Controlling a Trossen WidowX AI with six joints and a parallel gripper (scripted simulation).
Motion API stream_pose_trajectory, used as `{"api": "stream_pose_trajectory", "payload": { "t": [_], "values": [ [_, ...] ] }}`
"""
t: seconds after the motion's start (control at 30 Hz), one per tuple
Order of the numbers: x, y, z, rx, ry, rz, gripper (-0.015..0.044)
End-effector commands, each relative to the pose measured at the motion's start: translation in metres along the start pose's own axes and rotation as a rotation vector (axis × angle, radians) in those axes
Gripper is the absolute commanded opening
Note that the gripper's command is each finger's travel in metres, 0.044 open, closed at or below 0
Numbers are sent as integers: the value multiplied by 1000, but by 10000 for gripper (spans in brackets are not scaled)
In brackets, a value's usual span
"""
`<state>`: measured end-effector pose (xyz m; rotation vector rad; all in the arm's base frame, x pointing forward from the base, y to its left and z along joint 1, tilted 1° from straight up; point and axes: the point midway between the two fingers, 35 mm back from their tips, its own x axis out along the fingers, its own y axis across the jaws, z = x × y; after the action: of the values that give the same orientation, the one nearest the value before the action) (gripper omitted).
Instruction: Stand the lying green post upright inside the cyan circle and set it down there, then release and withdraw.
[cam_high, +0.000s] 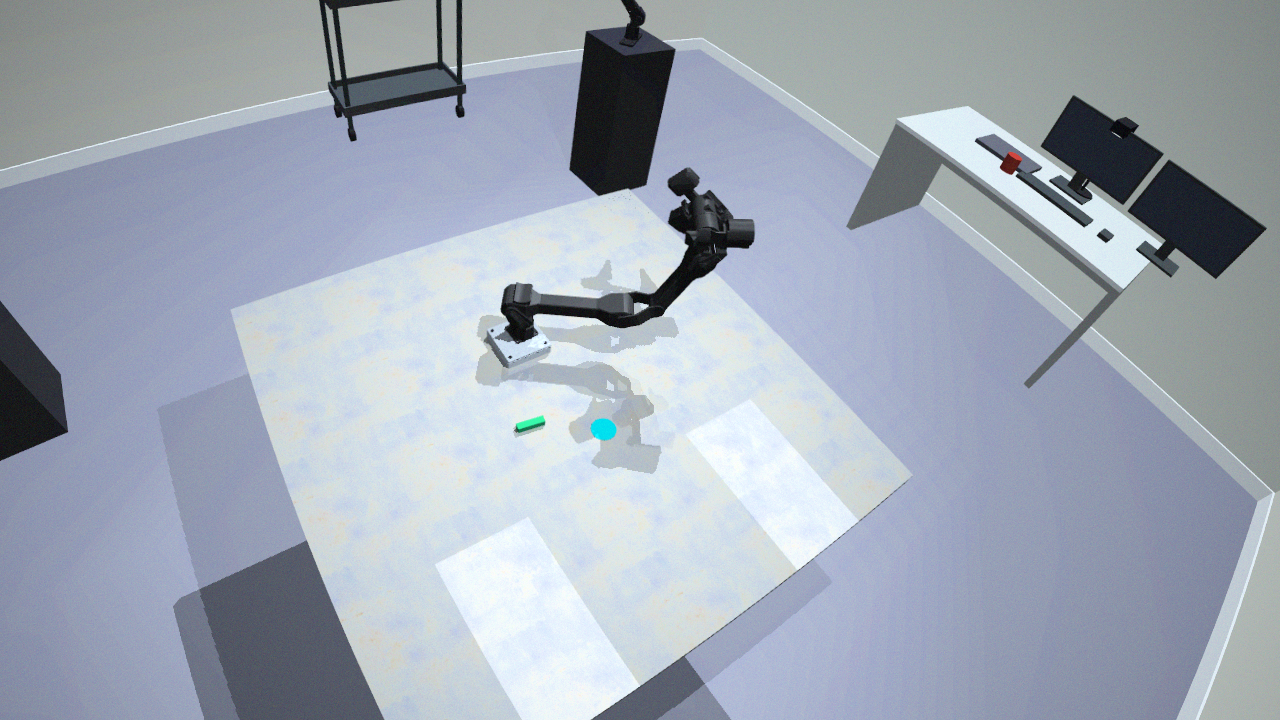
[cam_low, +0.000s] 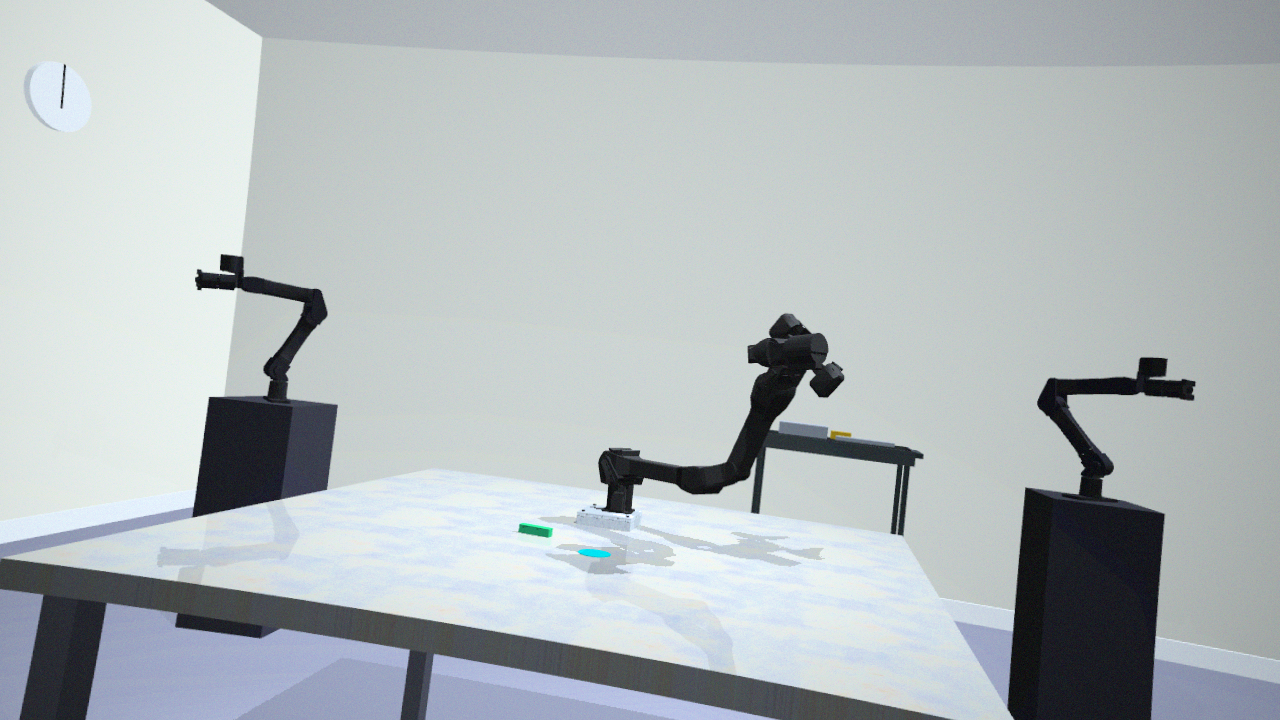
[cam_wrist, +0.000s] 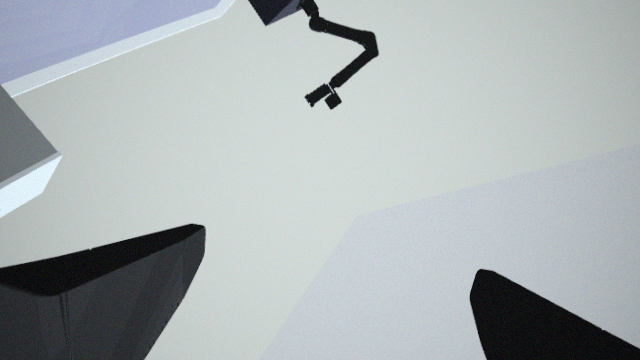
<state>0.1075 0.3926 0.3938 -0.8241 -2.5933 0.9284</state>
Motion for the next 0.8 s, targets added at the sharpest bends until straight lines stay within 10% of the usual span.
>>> {"api": "stream_pose_trajectory", "payload": {
  "t": [0.0, 0.2, 0.77],
  "values": [
    [1, -2, 0, -5, 1, -4, 374],
    [22, -64, -4, -208, 19, -129, 233],
    [58, -209, 31, -911, 103, -466, 233]
  ]
}}
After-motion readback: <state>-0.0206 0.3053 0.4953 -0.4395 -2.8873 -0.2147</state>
